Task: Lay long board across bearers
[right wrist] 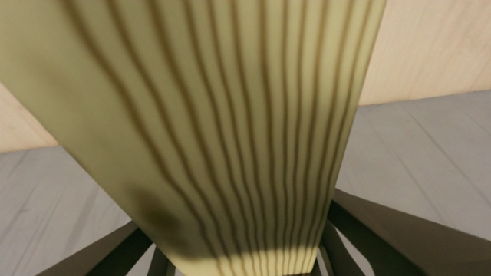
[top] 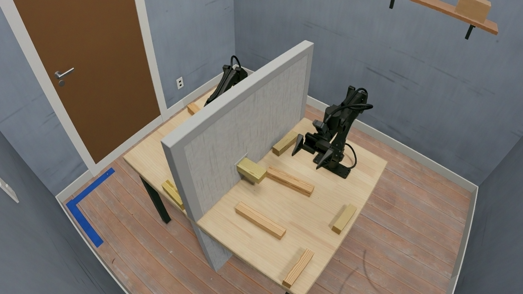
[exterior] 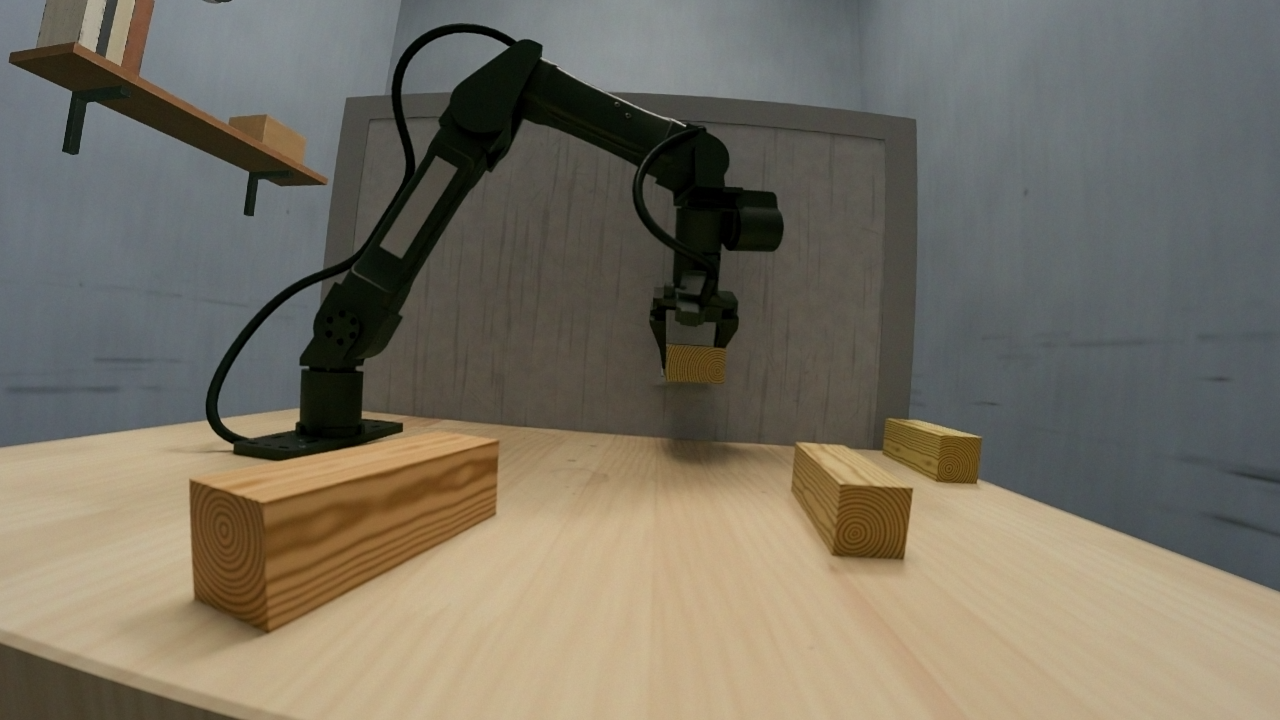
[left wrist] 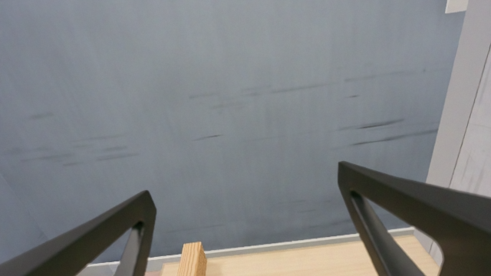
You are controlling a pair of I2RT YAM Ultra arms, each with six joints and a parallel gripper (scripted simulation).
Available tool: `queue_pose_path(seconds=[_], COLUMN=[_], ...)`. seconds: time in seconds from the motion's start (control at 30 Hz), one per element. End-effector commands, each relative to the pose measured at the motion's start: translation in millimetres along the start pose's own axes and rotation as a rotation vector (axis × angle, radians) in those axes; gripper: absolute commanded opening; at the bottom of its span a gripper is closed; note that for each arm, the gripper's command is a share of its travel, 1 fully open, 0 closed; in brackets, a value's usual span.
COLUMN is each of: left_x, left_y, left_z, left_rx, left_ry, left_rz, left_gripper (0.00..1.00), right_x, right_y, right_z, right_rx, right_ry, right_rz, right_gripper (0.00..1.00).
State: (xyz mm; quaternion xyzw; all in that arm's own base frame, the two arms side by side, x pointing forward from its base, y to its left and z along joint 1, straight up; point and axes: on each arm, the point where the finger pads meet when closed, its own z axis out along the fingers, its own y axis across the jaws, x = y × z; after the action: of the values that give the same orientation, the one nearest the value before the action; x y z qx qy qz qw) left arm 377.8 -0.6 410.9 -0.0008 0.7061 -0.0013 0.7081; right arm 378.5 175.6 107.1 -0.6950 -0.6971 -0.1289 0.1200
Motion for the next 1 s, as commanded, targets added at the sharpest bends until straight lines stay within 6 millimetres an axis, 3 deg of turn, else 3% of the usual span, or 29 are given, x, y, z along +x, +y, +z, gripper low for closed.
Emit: queue_pose_path(seconds=[0.0, 0.03, 0.13, 0.27, 0.33, 0.43, 0.47, 0.63, 0.97], left_x=[-30.3, -30.3, -30.3, -30.3, -30.3, -30.3, -30.3, -30.3, -30.3], left_y=[2.9, 2.9, 2.9, 2.9, 2.9, 2.9, 2.9, 2.9, 2.9], left_z=[-14.4, -14.4, -14.4, -14.4, -14.4, -14.4, -14.4, -14.4, -14.4], left_rx=[-0.011, -0.011, -0.011, -0.011, -0.011, -0.011, -0.011, -0.011, -0.011], left_ry=[-0.066, -0.066, -0.066, -0.066, -0.066, -0.066, -0.066, -0.066, -0.066], left_rz=[-0.011, -0.011, -0.011, -0.011, -0.011, -0.011, -0.011, -0.011, -0.011], left_gripper=[1.00, 1.00, 1.00, 1.00, 1.00, 1.00, 1.00, 1.00, 1.00], right_x=[19.4, 14.4, 26.6, 27.4, 17.2, 19.7, 22.1, 18.8, 21.5], right_y=[12.3, 3.9, 10.1, 11.1, -3.0, 3.6, 10.9, 7.4, 9.0], right_z=[-27.8, -19.1, -28.8, -29.5, -13.4, -30.5, -32.1, -25.9, -31.8], right_rx=[-0.091, -0.061, -0.094, -0.097, -0.045, -0.063, -0.092, -0.069, -0.084], right_ry=[0.073, 0.064, 0.077, 0.078, 0.061, 0.064, 0.074, 0.067, 0.072], right_rz=[-0.031, -0.019, -0.043, -0.045, -0.024, -0.021, -0.029, -0.020, -0.027], right_gripper=[0.00, 0.00, 0.00, 0.00, 0.00, 0.00, 0.78, 0.78, 0.78])
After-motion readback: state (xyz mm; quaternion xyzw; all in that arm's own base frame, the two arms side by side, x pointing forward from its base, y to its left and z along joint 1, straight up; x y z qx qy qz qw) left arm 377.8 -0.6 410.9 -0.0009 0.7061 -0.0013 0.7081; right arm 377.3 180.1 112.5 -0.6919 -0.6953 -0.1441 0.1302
